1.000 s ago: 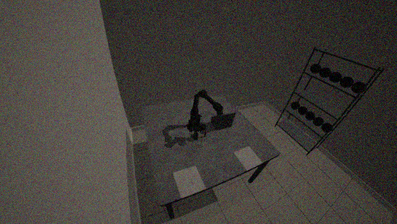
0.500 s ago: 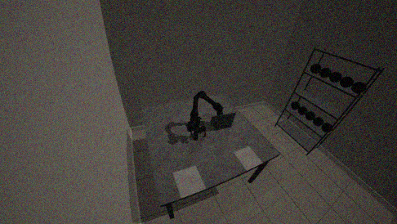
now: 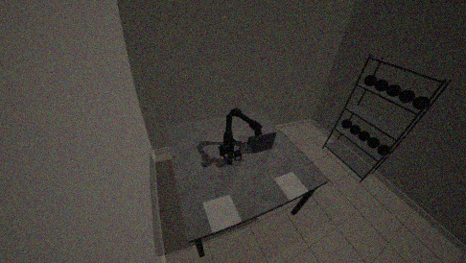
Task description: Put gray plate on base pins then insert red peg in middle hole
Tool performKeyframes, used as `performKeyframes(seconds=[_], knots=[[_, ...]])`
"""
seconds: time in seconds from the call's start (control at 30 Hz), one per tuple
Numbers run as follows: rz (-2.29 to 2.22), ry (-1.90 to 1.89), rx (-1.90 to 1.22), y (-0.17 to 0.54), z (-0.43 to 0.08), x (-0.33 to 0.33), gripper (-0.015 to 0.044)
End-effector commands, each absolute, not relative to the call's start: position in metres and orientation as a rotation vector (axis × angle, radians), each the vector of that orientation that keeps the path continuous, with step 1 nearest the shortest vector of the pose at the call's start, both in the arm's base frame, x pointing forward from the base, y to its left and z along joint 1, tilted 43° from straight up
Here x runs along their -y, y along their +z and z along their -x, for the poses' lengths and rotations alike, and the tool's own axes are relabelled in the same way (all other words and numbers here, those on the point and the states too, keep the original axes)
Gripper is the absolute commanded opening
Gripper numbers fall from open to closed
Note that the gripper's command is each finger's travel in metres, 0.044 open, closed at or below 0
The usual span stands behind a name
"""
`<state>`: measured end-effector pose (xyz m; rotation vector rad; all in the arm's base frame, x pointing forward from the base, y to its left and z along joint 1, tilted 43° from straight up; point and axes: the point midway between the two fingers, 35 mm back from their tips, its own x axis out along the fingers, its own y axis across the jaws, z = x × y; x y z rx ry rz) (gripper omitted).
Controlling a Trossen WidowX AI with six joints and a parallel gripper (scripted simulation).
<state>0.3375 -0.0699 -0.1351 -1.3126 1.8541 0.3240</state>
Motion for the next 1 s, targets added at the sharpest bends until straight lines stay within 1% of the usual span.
performKeyframes(seconds=[0.0,0.13,0.57,0.97], knots=[[1.322,0.329,-1.860,-0.1402,-0.3339,0.0745,0.0440],[1.322,0.329,-1.860,-0.1429,-0.3330,0.0771,0.0440],[1.322,0.329,-1.860,-0.1429,-0.3330,0.0771,0.0099],[1.322,0.329,-1.860,-0.1429,-0.3330,0.0771,0.0019]])
